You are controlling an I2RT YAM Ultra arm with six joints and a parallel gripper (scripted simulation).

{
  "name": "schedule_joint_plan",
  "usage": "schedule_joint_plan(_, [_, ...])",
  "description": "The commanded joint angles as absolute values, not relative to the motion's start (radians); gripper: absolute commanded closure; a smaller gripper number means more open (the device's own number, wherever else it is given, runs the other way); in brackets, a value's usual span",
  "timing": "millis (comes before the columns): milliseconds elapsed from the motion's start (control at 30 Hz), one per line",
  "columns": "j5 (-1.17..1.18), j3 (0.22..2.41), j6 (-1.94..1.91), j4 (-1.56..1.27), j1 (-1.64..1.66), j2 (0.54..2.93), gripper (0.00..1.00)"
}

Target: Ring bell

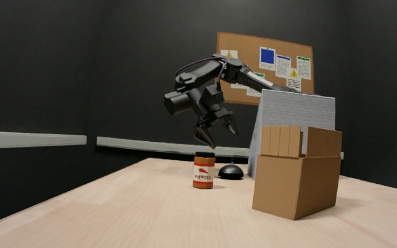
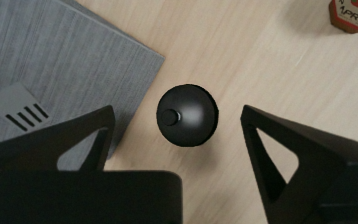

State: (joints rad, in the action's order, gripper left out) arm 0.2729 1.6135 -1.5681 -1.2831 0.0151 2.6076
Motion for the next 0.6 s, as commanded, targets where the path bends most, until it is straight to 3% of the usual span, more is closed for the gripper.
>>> schedule_joint_plan(0, [0.254, 1.621, -1.572, -1.291, 0.043, 2.592, 0.0])
schedule_joint_plan(567, [0.271, 1.617, -1.568, -1.285, 0.026, 2.599, 0.0])
